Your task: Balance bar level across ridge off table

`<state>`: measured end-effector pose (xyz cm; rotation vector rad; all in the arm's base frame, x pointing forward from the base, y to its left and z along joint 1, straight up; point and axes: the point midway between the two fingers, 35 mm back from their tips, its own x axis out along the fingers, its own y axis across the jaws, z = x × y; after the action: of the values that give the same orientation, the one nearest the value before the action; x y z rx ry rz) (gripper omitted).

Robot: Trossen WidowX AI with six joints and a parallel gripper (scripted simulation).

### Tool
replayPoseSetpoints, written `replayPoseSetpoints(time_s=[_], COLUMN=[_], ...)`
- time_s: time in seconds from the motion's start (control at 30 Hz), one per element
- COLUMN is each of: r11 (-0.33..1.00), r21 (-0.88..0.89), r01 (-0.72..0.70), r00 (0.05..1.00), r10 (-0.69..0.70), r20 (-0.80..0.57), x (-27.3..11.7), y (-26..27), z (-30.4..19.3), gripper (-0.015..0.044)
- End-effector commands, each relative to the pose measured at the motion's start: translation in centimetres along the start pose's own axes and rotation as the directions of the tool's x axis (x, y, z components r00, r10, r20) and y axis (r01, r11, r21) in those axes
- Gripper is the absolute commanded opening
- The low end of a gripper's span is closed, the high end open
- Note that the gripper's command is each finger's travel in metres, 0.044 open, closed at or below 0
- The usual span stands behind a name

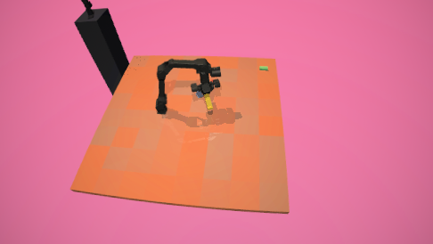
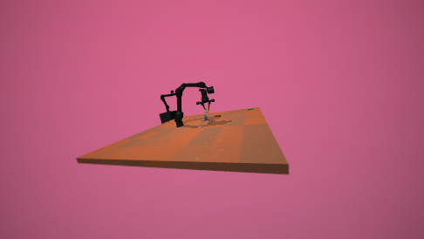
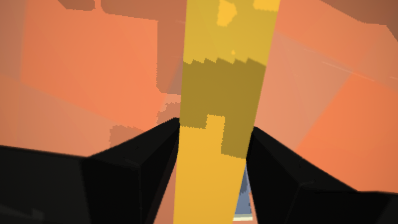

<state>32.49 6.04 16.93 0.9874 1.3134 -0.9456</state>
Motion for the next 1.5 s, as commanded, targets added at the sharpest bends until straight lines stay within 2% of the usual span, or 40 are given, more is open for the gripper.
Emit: replayPoseSetpoints(time_s=[0.0,1.2,1.47], r11=[1.0,0.977,0.975], r21=[-0.016,-0.214,-0.221], r01=[0.004,0.003,0.003], r00=[1.0,1.0,1.0], r10=[-0.004,-0.007,-0.008], r20=[-0.006,-0.02,-0.02], x=[0.1,-0.1,0.4], y=[-0.1,-4.0,-4.2], z=[-1.5,-15.0,-15.5], gripper=[0.0,0.0,0.0])
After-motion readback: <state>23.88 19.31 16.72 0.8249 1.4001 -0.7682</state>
